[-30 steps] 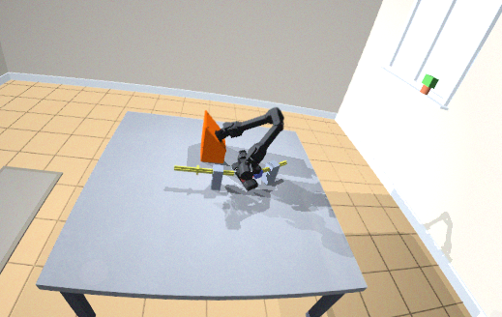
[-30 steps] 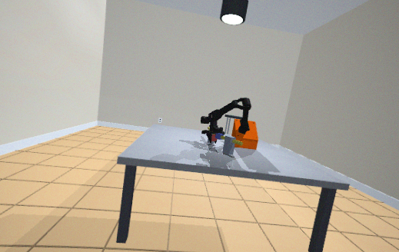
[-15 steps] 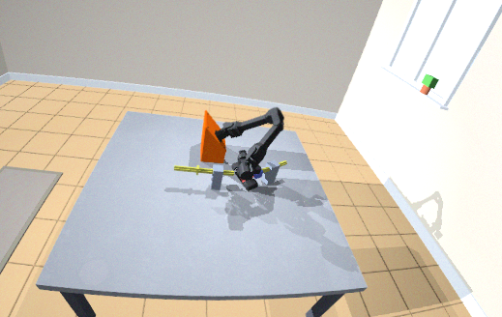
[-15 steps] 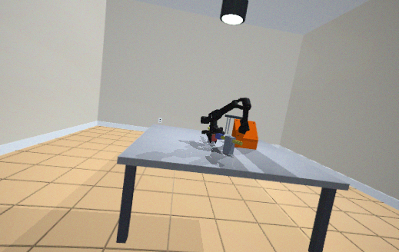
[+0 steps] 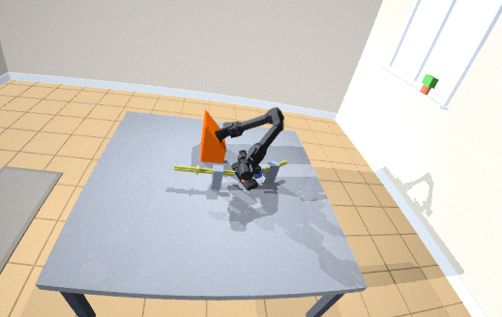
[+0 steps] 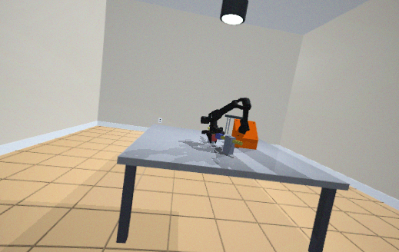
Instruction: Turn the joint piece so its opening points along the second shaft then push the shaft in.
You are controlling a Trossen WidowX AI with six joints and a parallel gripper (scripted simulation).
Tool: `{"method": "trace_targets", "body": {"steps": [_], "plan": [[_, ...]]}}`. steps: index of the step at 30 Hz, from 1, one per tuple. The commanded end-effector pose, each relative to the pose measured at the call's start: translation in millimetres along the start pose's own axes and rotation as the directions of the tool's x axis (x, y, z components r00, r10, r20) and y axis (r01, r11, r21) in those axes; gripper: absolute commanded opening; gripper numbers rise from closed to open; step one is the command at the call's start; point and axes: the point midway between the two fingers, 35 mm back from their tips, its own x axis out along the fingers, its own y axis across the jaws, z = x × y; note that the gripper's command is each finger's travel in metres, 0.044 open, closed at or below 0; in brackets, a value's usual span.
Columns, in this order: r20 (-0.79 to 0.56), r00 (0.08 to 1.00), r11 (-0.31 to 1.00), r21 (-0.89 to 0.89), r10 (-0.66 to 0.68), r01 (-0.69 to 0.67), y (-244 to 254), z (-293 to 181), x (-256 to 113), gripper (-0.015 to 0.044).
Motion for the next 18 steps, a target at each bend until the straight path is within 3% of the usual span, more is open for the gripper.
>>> {"method": "trace_targets", "body": {"steps": [1, 10, 12, 17, 18], "plan": [[0.003, 1.000, 1.000, 0.003, -0.001, 0.001, -0.1, 0.5, 0.2, 0.0182], [0.003, 1.000, 1.000, 0.003, -0.001, 0.001, -0.1, 0.5, 0.2, 0.0182], [0.000, 1.000, 1.000, 0.000, 0.000, 0.000, 0.0, 0.0, 0.0, 0.0147], [0.000, 1.000, 1.000, 0.000, 0.000, 0.000, 0.0, 0.0, 0.0, 0.0147], [0.000, 1.000, 1.000, 0.000, 0.000, 0.000, 0.0, 0.0, 0.0, 0.0121]]}}
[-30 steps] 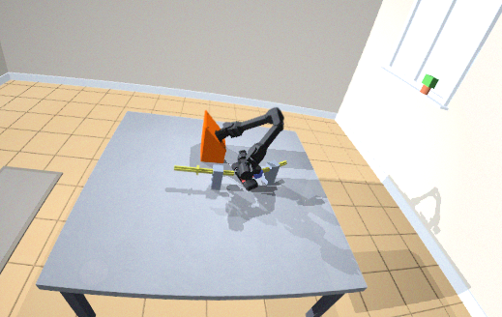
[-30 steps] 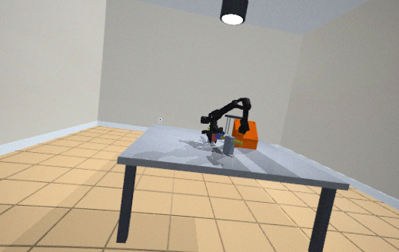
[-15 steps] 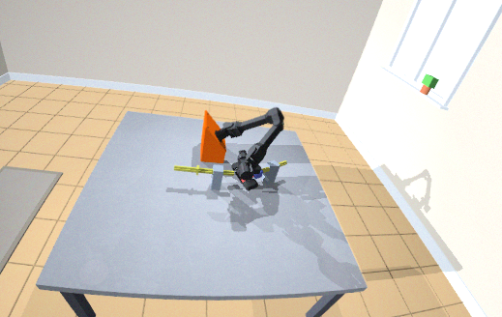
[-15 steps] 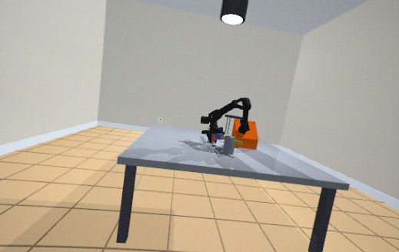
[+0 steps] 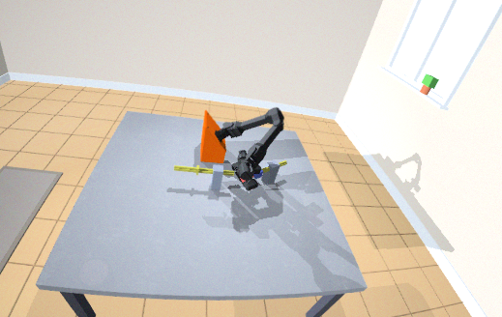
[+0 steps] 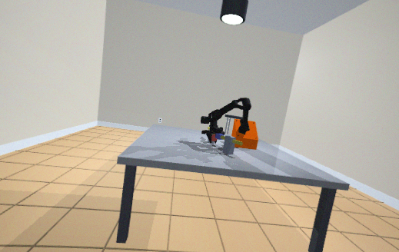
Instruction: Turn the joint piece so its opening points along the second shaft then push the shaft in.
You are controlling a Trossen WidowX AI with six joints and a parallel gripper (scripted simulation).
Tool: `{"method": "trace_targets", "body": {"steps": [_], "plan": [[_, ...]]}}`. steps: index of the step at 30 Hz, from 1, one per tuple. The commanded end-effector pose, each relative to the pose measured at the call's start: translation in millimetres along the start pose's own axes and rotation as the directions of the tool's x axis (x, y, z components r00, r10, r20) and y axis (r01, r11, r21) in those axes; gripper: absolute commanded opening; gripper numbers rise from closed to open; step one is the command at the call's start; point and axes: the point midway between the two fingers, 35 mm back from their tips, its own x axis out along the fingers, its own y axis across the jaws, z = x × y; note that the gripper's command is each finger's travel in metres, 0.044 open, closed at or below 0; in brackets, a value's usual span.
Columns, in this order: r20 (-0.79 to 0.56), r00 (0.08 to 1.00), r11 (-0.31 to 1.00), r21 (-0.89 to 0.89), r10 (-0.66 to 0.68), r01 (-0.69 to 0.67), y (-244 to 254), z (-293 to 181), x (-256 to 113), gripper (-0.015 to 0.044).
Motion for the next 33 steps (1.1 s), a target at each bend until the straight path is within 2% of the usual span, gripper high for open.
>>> {"method": "trace_targets", "body": {"steps": [1, 5, 12, 33], "plan": [[0.000, 1.000, 1.000, 0.000, 0.000, 0.000, 0, 0, 0, 0.0094], [0.000, 1.000, 1.000, 0.000, 0.000, 0.000, 0, 0, 0, 0.0000], [-0.016, 1.000, 1.000, 0.007, 0.000, 0.000, 0, 0, -1, 0.0000], [-0.304, 0.952, 0.994, 0.100, -0.017, 0.049, 4, -7, -19, 0.0000]]}}
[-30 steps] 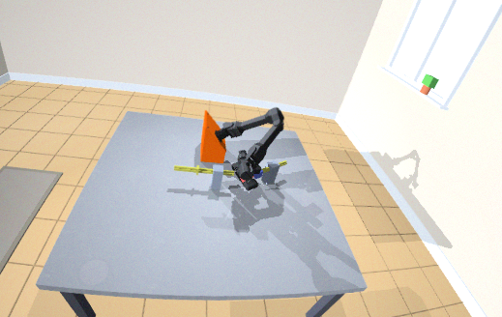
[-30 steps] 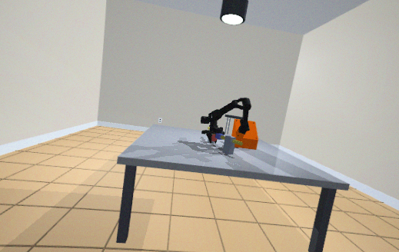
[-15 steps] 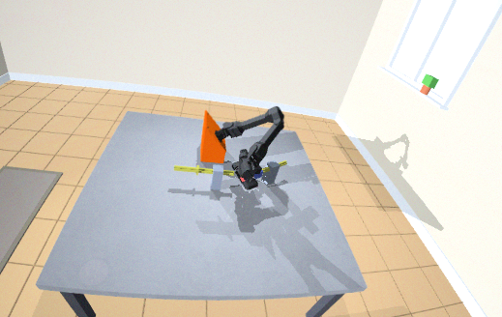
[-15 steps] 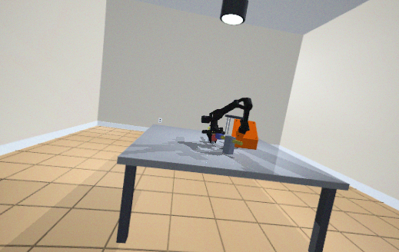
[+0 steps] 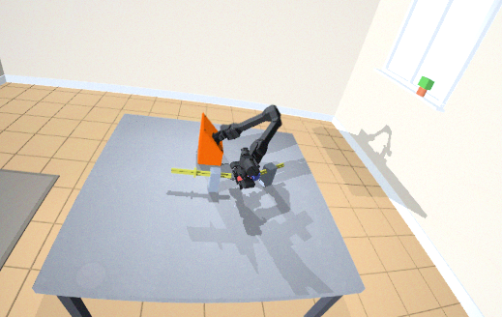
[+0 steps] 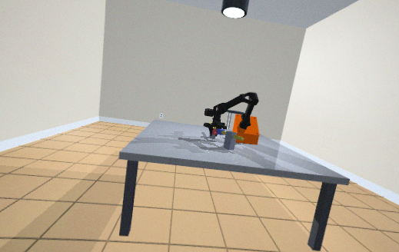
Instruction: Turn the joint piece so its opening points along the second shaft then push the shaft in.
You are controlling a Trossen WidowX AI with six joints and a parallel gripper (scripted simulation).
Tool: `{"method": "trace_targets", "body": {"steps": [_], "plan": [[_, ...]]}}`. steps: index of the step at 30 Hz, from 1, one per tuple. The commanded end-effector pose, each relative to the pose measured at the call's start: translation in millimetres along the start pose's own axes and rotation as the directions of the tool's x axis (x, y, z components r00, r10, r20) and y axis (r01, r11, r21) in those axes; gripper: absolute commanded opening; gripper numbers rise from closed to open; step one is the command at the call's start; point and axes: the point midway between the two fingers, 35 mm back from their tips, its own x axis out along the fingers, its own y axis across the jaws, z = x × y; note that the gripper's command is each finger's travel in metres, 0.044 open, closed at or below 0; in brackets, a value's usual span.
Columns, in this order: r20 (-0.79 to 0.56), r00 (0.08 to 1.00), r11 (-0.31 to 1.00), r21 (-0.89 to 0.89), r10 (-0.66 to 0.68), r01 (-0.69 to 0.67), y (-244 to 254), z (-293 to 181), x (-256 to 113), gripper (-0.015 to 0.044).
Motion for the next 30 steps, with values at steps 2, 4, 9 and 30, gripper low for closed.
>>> {"method": "trace_targets", "body": {"steps": [2, 4, 9, 30], "plan": [[-0.081, 0.997, 0.999, 0.054, 0.005, -0.001, 2, -1, -3, 0.0000], [-0.107, 0.994, 0.998, 0.066, 0.005, 0.002, 3, -2, -6, 0.0000], [-0.166, 0.986, 0.995, 0.103, 0.013, 0.004, 5, -5, -11, 0.0000], [-0.215, 0.976, 0.991, 0.131, 0.018, 0.011, 7, -8, -17, 0.0000]]}}
